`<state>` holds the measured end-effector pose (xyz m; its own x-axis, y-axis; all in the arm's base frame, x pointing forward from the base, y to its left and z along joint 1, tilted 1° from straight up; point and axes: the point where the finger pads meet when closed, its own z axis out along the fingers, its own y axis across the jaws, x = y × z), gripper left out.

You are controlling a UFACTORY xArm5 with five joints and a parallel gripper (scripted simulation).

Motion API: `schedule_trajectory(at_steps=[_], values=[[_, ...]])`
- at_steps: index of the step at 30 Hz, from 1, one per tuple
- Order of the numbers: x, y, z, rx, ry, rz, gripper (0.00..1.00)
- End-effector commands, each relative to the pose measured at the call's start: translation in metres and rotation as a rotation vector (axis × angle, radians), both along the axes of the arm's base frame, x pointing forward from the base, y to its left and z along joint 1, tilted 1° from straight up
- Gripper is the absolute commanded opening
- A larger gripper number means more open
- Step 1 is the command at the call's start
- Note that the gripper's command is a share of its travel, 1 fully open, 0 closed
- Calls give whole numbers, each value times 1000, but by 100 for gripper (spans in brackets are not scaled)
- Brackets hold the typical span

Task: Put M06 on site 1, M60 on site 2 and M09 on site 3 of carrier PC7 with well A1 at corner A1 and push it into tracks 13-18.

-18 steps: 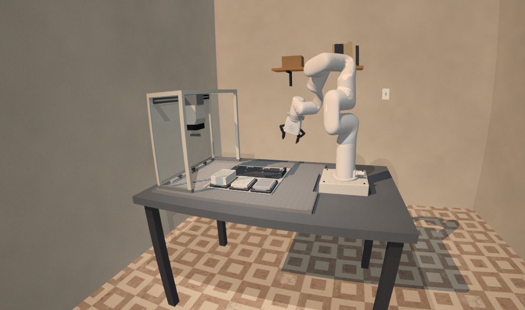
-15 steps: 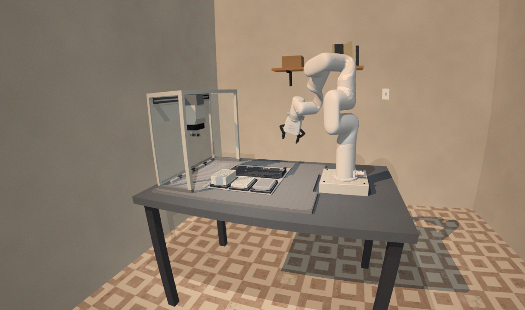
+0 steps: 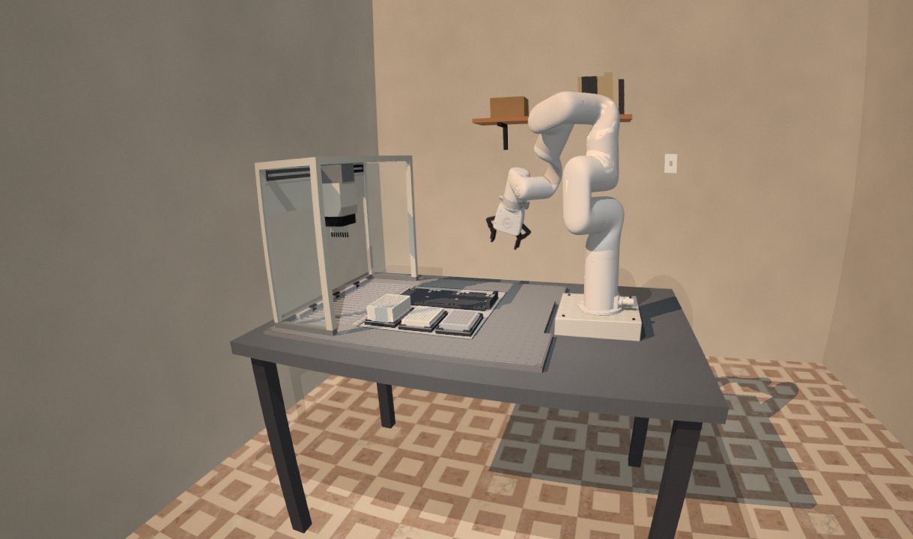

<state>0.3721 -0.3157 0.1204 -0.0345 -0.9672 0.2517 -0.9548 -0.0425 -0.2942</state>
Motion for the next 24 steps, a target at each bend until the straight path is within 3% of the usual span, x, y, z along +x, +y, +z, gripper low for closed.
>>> schedule_trajectory(at_steps=[1,12,16,24], values=[[6,7,5,-4,17,63,100],[32,51,21,-6,86,274,100],[33,53,22,-6,86,274,100],[46,86,33,-9,139,445,100]])
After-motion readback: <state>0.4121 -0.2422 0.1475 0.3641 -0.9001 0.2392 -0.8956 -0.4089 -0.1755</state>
